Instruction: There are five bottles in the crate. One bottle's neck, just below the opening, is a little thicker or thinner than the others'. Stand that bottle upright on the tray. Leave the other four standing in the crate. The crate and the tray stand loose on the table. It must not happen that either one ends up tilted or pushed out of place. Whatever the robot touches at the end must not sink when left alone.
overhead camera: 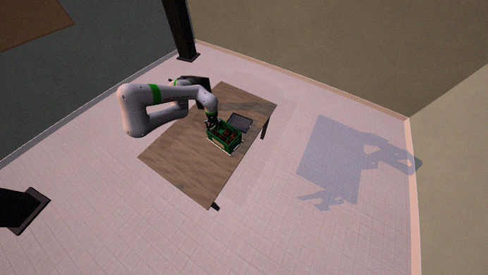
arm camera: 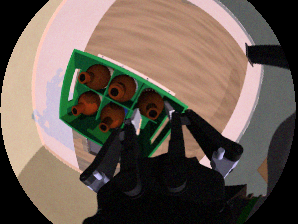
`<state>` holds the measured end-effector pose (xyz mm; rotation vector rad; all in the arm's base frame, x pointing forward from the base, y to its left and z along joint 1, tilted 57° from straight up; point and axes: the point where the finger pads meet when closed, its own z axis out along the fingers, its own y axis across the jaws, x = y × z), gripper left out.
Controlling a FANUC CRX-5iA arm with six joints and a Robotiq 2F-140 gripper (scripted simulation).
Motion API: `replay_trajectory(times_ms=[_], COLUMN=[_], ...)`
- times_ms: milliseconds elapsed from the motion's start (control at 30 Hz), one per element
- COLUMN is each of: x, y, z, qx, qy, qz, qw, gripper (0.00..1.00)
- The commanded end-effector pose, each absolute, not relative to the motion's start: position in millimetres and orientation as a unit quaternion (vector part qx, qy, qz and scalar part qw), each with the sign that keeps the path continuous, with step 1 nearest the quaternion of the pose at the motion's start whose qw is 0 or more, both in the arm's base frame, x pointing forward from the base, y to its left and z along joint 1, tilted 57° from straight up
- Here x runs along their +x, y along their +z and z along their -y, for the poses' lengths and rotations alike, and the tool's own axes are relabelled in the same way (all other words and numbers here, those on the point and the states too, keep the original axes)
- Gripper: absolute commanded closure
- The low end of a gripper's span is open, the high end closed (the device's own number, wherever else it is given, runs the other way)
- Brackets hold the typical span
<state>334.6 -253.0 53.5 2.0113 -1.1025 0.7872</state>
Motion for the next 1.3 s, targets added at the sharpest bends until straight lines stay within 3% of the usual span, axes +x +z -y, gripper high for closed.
replay_trajectory(times_ms=[0,1100,1133,1267], x=[333.8,333.8,333.8,333.8], y=[53.2,53.2,53.2,53.2], z=[253.0,253.0,253.0,253.0], qx=[0.780,0.780,0.780,0.780], qy=[0.334,0.334,0.334,0.334], qz=[0.408,0.408,0.408,0.408], qw=[0.336,0.336,0.336,0.336], gripper=[0.56,0.56,0.90,0.90])
